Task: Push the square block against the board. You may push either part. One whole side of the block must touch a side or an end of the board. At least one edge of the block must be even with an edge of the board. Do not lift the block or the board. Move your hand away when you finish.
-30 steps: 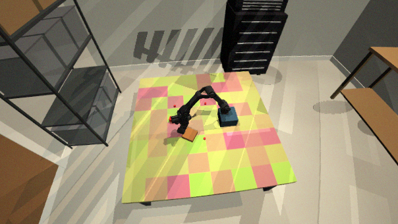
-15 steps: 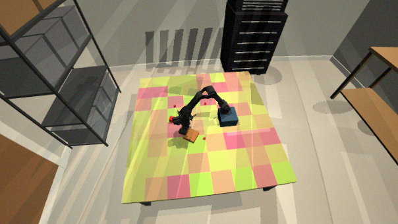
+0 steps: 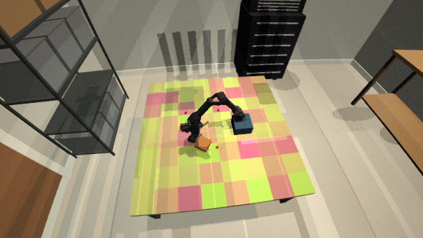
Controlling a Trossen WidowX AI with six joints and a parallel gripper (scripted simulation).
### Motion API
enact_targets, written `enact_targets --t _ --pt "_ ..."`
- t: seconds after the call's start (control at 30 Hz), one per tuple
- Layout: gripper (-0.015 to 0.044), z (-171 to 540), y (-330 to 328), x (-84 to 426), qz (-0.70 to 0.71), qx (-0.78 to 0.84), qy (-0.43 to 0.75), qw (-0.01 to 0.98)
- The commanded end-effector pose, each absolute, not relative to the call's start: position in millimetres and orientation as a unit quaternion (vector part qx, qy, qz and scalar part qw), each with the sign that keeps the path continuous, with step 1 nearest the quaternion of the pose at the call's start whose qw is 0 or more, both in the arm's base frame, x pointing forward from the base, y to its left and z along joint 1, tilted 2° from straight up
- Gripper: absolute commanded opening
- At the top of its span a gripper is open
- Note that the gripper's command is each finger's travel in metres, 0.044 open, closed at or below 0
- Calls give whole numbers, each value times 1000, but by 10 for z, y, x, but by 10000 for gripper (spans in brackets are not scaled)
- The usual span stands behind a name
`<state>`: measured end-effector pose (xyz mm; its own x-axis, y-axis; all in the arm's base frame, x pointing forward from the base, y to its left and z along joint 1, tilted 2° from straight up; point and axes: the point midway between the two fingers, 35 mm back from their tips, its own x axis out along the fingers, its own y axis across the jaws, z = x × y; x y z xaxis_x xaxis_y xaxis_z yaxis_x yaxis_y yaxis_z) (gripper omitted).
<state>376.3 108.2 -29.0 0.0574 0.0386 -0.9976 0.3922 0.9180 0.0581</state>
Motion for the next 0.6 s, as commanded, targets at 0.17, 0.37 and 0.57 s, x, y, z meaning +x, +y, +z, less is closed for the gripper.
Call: enact_targets --t 0.17,0.37,0.57 --pt "0 -330 1020 3886 -125 157 680 705" --pt "0 -328 977 3975 -125 157 680 706" --pt "0 -252 966 4019 -125 159 674 710"
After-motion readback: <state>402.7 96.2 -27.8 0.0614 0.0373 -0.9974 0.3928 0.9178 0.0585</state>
